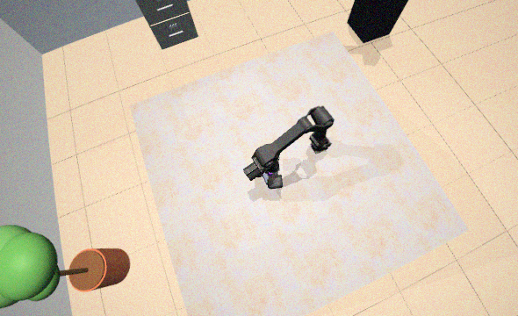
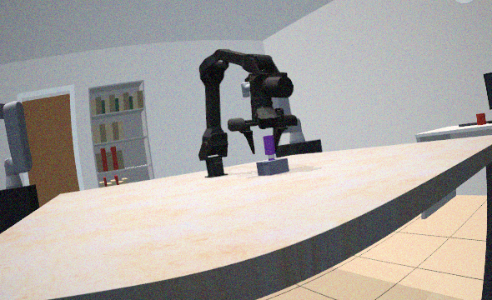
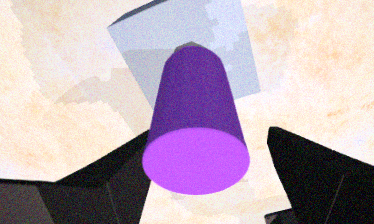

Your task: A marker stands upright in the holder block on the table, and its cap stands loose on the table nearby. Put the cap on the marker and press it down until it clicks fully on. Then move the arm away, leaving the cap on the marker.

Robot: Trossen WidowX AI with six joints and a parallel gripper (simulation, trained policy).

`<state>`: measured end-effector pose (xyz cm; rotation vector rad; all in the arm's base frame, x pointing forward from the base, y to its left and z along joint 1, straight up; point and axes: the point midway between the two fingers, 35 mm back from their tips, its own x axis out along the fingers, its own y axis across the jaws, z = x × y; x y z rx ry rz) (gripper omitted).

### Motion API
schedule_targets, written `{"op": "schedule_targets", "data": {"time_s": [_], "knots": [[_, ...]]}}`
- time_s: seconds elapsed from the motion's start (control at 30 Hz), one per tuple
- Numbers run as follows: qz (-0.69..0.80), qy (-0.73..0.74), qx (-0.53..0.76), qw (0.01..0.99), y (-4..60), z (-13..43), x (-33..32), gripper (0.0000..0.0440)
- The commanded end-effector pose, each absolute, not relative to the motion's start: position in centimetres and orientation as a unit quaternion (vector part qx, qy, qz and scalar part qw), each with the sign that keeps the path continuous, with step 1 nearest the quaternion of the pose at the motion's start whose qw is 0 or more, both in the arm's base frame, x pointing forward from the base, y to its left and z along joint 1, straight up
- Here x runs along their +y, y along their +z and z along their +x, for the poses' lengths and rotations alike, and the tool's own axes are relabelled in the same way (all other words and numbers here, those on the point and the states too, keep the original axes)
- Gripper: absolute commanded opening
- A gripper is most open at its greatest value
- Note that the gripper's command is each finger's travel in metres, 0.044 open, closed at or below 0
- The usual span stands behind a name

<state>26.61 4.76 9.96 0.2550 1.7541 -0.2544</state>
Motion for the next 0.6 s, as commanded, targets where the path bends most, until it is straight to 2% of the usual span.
{"op": "schedule_targets", "data": {"time_s": [0.0,0.07,0.57], "knots": [[0.112,-0.104,0.766,0.625,10.0,26.0,4.8,0.039],[0.113,-0.101,0.762,0.629,10.1,26.0,4.9,0.0439],[0.138,-0.077,0.711,0.685,14.2,27.5,5.3,0.044]]}}
